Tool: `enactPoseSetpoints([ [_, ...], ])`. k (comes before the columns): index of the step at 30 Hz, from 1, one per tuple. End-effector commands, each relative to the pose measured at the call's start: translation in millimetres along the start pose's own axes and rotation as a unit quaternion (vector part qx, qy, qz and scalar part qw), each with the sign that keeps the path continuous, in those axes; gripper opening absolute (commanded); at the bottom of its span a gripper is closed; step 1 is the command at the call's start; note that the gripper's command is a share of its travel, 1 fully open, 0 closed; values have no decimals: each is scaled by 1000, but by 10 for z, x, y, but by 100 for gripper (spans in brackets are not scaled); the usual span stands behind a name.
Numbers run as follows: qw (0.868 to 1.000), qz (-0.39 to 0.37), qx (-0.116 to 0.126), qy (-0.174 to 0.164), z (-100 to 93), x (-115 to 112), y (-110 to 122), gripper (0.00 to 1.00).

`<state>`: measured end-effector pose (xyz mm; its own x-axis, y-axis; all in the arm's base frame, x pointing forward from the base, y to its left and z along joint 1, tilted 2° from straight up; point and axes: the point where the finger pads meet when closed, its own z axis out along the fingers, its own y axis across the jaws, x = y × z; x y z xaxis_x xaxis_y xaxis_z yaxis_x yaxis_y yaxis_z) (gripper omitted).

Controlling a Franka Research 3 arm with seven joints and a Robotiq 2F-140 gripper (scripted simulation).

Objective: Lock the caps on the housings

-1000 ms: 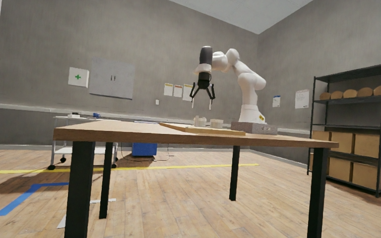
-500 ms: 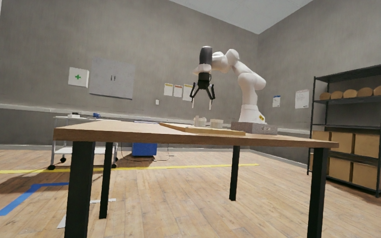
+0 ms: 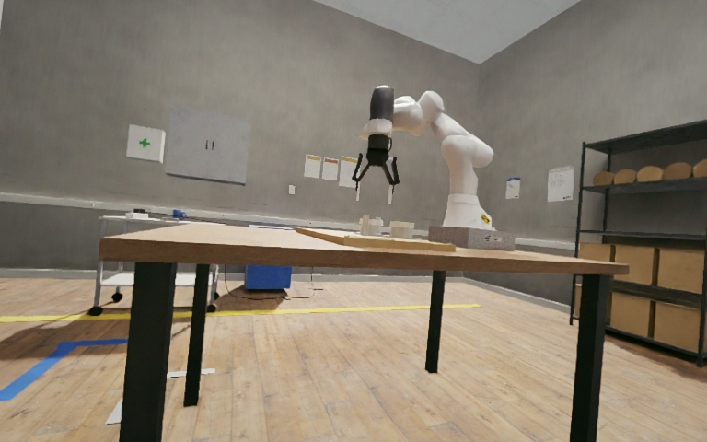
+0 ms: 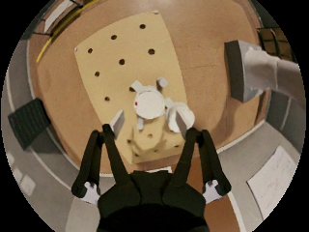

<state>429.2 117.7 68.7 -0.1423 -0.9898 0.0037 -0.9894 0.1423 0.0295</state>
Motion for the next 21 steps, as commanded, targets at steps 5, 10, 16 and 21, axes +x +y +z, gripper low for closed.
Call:
enactPoseSetpoints([
  [5,1000,-4,0,0,10,1,-9,78],
  [10,1000,-4,0,0,32,1,-9,78],
  [16,1000,-4,0,0,74,1,-10,78],
  [21,1000,-4,0,0,101,1,-10,78],
])
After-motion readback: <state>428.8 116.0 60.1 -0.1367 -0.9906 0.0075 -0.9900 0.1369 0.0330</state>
